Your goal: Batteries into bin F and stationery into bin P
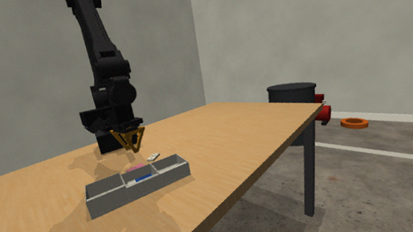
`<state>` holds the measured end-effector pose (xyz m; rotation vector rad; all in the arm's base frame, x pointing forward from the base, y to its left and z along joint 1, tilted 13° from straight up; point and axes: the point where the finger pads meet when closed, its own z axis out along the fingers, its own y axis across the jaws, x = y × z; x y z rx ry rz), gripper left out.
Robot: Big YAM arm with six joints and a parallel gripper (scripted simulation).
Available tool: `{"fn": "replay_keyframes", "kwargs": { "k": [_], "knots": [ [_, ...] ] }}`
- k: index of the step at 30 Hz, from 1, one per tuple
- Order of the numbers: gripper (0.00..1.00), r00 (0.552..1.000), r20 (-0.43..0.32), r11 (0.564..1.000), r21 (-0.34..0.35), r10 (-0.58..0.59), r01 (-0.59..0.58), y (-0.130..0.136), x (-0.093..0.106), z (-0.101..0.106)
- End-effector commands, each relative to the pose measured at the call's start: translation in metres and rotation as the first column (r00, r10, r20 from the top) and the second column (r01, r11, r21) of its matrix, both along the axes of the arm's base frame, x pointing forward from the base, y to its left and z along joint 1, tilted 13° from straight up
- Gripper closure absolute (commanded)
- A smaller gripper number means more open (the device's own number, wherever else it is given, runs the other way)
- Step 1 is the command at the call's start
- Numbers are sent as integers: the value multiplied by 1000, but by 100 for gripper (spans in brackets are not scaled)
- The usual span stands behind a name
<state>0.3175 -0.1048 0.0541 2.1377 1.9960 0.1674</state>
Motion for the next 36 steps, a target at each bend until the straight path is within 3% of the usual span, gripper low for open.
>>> {"fn": "replay_keyframes", "kwargs": {
  "k": [1,13,18,19,21,28,35,36],
  "knots": [
    [47,1000,-4,1000,-5,17,-17,2,3,-8],
    [47,1000,-1,1000,-6,8,-8,-7,14,-53],
    [47,1000,18,1000,-12,5,-5,-13,25,-49],
    [47,998,56,1000,-26,9,-7,-14,33,-35],
    [47,998,59,1000,-27,8,-7,-15,36,-33],
    [47,1000,-6,1000,-4,6,-6,-9,15,-65],
    [47,1000,-6,1000,-4,6,-6,-9,14,-69],
    [47,999,36,1000,-18,7,-7,-13,29,-54]
  ]
}}
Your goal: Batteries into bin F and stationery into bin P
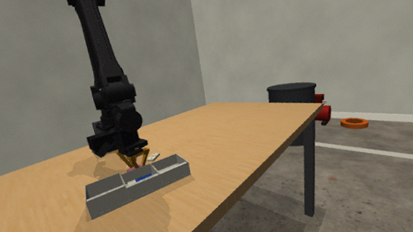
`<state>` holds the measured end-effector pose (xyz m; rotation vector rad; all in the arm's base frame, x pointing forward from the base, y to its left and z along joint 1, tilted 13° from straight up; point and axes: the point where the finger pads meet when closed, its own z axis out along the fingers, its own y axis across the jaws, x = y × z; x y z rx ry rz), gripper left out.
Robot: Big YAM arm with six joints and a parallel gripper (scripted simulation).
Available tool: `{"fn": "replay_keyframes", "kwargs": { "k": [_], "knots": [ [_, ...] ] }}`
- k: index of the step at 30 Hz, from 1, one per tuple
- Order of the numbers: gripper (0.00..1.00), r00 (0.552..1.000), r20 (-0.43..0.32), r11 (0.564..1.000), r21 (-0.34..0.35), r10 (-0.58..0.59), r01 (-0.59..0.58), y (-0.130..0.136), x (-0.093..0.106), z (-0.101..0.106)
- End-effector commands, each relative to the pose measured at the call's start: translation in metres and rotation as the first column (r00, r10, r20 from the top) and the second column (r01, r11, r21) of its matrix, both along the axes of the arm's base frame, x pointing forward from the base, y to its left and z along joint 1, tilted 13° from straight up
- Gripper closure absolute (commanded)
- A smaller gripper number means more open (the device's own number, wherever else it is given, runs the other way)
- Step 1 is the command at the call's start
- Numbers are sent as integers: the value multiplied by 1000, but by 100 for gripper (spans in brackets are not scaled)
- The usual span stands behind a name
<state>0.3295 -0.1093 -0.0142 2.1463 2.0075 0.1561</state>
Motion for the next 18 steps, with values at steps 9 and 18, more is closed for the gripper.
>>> {"fn": "replay_keyframes", "kwargs": {
  "k": [9,18],
  "knots": [
    [47,999,44,1000,-20,6,-5,-10,21,16],
    [66,1000,31,1000,-13,1,-1,-5,13,11]
  ]
}}
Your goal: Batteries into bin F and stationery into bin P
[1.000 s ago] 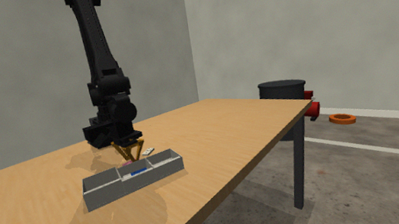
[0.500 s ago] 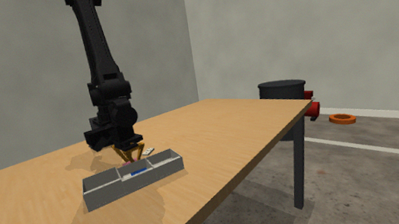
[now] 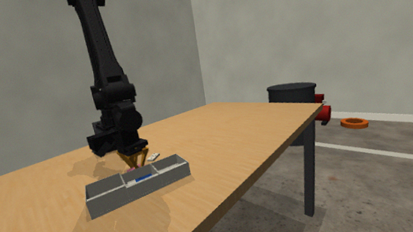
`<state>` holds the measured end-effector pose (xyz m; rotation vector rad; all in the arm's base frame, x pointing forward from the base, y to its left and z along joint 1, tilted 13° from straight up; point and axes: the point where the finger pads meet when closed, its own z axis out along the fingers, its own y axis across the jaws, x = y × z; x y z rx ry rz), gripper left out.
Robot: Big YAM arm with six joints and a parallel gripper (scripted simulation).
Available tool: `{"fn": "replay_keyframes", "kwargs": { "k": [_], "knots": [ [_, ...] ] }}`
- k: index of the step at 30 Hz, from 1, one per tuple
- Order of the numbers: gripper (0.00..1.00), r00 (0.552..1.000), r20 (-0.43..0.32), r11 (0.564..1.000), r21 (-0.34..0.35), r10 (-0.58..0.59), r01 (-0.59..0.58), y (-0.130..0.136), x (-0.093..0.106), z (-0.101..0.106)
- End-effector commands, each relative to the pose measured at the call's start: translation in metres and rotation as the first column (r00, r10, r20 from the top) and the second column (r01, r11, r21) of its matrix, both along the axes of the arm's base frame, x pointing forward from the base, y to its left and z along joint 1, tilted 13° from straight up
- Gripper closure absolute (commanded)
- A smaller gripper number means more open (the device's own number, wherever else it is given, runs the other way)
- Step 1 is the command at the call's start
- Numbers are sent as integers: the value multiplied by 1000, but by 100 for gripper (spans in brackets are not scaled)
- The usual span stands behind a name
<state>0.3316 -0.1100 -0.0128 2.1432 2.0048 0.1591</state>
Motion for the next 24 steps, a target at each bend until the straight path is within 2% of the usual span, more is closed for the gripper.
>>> {"fn": "replay_keyframes", "kwargs": {
  "k": [1,3,4,5,10,11,13,15,16,24],
  "knots": [
    [66,1000,27,1000,-12,1,0,-5,11,10],
    [66,1000,27,1000,-12,1,0,-5,11,10],
    [66,999,37,1000,-18,5,-4,-9,17,16],
    [66,1000,27,1000,-12,1,0,-5,11,10],
    [66,1000,27,1000,-12,1,0,-5,11,10],
    [66,999,39,1000,-18,4,-3,-10,17,18],
    [66,999,41,1000,-19,5,-4,-10,18,18],
    [66,999,41,1000,-19,5,-4,-10,18,18],
    [66,1000,27,1000,-12,1,0,-5,11,10],
    [66,1000,27,1000,-12,1,0,-5,11,10]
  ]
}}
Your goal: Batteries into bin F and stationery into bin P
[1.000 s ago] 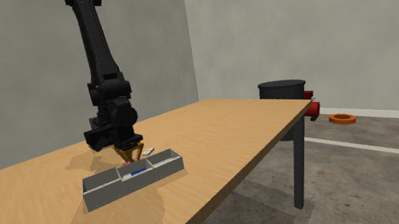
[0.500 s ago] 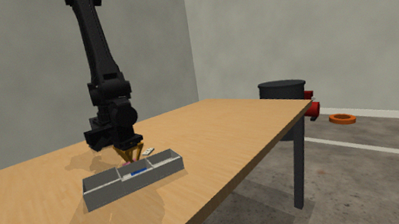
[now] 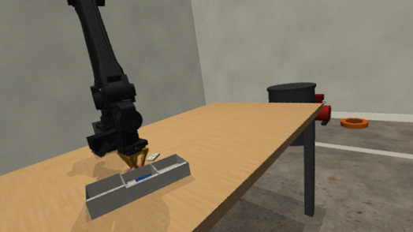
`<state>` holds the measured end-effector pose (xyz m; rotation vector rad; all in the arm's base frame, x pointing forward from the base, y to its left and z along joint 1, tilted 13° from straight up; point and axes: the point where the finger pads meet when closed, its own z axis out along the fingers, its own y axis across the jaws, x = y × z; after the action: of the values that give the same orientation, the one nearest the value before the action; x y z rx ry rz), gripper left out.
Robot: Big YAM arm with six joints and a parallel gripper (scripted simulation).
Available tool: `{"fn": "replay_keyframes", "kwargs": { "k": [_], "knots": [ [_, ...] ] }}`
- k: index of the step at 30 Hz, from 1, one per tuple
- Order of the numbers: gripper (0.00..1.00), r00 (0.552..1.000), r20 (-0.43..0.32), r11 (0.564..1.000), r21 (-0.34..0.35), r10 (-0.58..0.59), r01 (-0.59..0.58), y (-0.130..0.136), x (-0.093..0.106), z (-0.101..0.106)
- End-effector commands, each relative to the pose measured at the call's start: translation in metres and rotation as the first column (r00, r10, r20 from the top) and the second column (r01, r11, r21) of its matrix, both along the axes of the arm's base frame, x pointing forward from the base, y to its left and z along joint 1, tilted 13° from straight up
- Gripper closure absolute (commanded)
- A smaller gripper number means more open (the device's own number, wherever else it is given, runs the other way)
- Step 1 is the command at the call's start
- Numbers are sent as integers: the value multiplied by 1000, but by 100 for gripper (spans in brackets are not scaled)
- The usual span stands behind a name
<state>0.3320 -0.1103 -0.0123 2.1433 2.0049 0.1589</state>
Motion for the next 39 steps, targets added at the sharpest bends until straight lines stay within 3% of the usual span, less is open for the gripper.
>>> {"fn": "replay_keyframes", "kwargs": {
  "k": [1,2,21,25,26,28,31,33,39],
  "knots": [
    [66,1000,27,1000,-11,1,-1,-5,11,10],
    [66,999,48,1000,-21,5,-4,-9,17,24],
    [66,998,57,1000,-24,6,-4,-5,6,85],
    [66,998,57,1000,-24,6,-4,-5,6,85],
    [66,1000,-1,1000,-4,5,-5,0,-9,63],
    [66,1000,-12,1000,0,5,-5,2,-14,59],
    [66,1000,-3,1000,-3,5,-5,2,-13,58],
    [66,999,33,1000,-13,1,0,0,-2,71],
    [66,999,33,1000,-13,1,0,0,-2,70]
  ]
}}
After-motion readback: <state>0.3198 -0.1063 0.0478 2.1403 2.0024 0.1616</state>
